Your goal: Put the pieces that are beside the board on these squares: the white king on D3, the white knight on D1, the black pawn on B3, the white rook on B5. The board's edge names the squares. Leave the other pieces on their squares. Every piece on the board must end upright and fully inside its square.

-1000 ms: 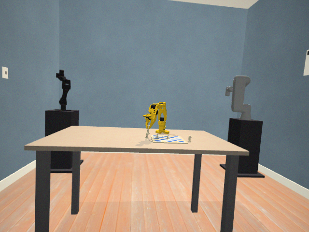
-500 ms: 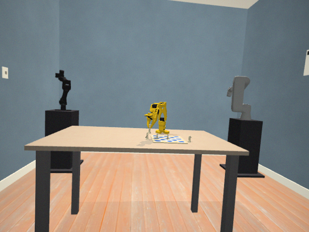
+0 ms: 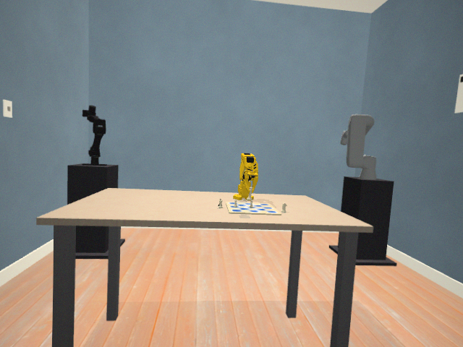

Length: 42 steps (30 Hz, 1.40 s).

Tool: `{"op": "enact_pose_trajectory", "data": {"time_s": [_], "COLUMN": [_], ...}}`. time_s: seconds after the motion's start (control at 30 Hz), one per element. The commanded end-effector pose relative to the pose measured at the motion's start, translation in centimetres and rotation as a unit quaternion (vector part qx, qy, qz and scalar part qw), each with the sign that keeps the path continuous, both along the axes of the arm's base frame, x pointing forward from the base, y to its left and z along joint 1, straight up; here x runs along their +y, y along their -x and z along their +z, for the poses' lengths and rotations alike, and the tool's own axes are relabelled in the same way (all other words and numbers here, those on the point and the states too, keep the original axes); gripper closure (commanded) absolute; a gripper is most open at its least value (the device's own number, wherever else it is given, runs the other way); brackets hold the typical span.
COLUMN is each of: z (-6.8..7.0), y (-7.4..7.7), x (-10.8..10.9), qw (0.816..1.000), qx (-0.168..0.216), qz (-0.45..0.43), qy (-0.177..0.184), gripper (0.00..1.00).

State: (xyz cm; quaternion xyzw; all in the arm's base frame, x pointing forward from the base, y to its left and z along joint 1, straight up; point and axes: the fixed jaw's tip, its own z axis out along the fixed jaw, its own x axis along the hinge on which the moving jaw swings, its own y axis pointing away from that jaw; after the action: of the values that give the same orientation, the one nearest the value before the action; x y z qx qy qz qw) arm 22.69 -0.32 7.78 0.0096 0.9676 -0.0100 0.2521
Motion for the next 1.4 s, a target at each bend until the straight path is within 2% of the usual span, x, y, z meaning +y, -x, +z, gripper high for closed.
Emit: {"op": "enact_pose_trajectory", "data": {"time_s": [0.0, 0.17, 0.97, 1.37], "z": [0.5, 0.5, 0.8, 0.5], "y": [0.5, 0.8, 0.4, 0.4], "x": [3.5, 4.6, 5.2, 5.2], "qw": [0.997, 0.995, 0.994, 0.994], "qx": [-0.019, -0.019, -0.019, -0.019], "qz": [0.070, 0.096, 0.107, 0.107], "qy": [-0.005, -0.005, -0.006, -0.006], "gripper": [1.00, 1.00, 1.00, 1.00]}}
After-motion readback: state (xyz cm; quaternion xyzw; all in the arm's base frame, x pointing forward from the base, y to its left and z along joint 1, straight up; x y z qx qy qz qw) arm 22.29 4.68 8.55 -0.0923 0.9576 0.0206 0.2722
